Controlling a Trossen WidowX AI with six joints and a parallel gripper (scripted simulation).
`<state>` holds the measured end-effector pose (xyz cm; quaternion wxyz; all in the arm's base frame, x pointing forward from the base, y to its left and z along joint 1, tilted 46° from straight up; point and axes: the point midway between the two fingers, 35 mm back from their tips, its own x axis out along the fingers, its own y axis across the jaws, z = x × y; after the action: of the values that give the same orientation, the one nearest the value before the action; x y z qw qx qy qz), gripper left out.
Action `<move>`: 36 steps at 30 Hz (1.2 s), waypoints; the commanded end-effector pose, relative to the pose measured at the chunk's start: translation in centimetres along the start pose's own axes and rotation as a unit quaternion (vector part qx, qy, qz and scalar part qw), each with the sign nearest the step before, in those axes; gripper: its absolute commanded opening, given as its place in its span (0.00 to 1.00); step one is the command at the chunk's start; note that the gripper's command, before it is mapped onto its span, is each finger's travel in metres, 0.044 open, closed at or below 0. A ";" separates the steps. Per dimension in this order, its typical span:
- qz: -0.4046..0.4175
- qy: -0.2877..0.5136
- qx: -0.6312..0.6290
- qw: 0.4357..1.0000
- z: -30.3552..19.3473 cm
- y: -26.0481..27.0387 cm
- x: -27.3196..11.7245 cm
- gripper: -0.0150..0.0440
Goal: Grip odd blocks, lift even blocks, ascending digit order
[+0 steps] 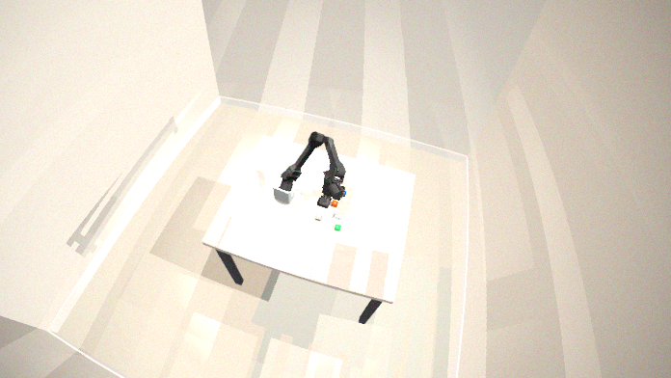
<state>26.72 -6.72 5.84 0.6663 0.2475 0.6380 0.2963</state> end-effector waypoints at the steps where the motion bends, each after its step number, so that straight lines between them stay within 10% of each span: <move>1: -0.002 -0.006 -0.016 1.000 2.3 6.1 -0.2 0.46; 6: -0.001 -0.006 -0.017 1.000 2.4 6.7 -0.2 0.46; 17: 0.001 -0.006 -0.017 1.000 2.5 6.8 7.9 0.93; 36: 0.001 -0.007 -0.017 1.000 2.6 6.8 10.8 0.93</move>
<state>29.07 5.43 3.68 0.6782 0.2340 0.6254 0.3068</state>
